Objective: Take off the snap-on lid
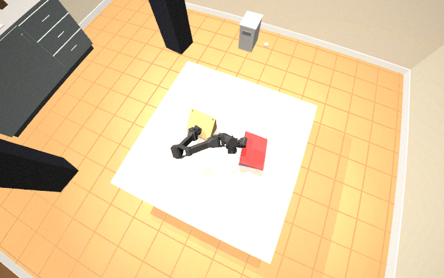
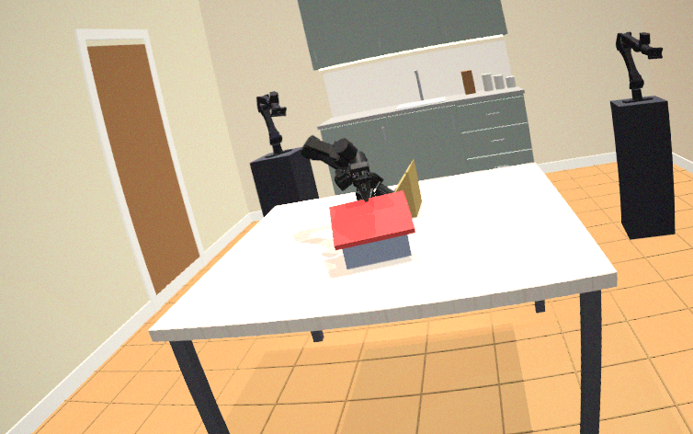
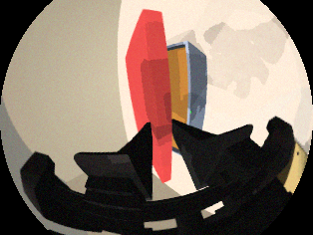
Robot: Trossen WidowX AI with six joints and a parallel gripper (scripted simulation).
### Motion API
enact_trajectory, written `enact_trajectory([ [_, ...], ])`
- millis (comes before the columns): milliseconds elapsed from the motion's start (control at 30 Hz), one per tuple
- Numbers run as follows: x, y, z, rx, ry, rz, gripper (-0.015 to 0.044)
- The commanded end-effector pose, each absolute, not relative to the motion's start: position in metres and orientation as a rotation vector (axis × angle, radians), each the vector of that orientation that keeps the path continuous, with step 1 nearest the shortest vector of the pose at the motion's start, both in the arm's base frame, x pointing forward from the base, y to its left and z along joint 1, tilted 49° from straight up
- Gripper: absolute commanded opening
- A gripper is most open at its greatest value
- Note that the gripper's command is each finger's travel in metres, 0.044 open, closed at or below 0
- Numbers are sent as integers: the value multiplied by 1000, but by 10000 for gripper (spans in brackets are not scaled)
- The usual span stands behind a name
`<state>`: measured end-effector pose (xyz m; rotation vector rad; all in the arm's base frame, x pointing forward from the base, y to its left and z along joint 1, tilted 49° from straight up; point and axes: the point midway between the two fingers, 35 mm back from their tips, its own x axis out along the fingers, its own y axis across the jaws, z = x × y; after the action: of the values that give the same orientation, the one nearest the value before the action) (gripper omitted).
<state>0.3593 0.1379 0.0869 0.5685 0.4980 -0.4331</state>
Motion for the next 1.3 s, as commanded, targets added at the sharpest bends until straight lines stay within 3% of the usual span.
enact_trajectory([
  [0,362,144,91,571,494,-434,0],
  [1267,385,189,118,573,494,-433,0],
])
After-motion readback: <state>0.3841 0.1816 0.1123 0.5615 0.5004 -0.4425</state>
